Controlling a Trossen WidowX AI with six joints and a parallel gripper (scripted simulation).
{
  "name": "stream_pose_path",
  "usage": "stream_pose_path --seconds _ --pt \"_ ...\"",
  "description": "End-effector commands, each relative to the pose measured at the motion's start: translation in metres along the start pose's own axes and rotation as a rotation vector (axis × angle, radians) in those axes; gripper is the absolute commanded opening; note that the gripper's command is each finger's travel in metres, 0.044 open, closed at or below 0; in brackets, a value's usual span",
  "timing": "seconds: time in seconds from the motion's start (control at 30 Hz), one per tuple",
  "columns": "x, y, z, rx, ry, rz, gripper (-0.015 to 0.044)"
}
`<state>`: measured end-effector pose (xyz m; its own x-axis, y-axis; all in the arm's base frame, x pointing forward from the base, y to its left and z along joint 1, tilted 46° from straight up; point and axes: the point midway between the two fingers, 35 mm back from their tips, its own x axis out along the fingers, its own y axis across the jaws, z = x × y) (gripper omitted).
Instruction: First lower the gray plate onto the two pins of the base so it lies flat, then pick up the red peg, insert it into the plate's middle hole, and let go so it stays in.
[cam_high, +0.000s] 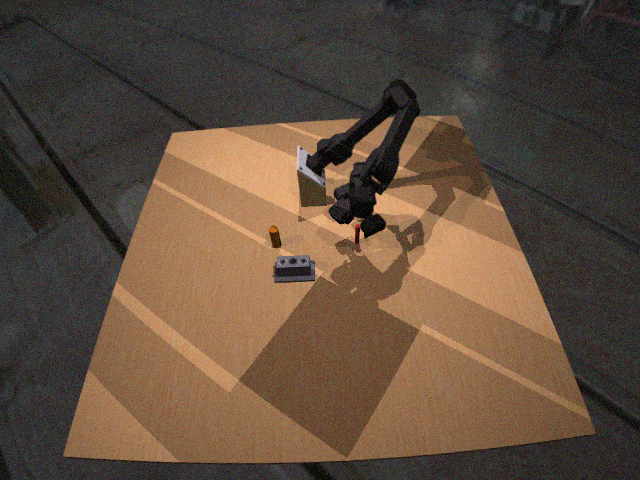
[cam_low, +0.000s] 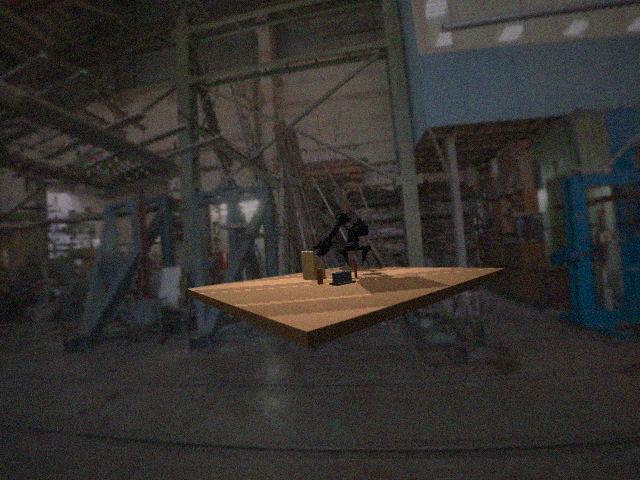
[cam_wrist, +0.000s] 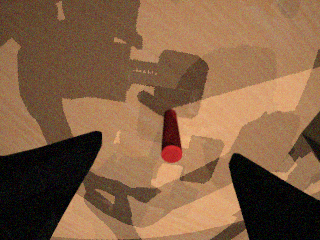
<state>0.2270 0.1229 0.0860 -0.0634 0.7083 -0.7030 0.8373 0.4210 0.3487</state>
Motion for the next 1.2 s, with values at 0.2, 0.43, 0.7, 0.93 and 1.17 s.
stream_pose_path --seconds 0.2,0.43,0.7,0.93,1.17 --pt "0.018 -0.001 -0.001 0.007 0.006 -0.001 0.0440" --pt "0.029 -0.002 -0.002 0.007 0.007 0.000 0.0440" --pt "0.038 -0.003 -0.003 0.007 0.010 0.001 0.0414" --pt "0.038 -0.003 -0.003 0.007 0.010 0.001 0.0230" --pt "0.038 -0.003 -0.003 0.007 0.010 0.001 0.0046"
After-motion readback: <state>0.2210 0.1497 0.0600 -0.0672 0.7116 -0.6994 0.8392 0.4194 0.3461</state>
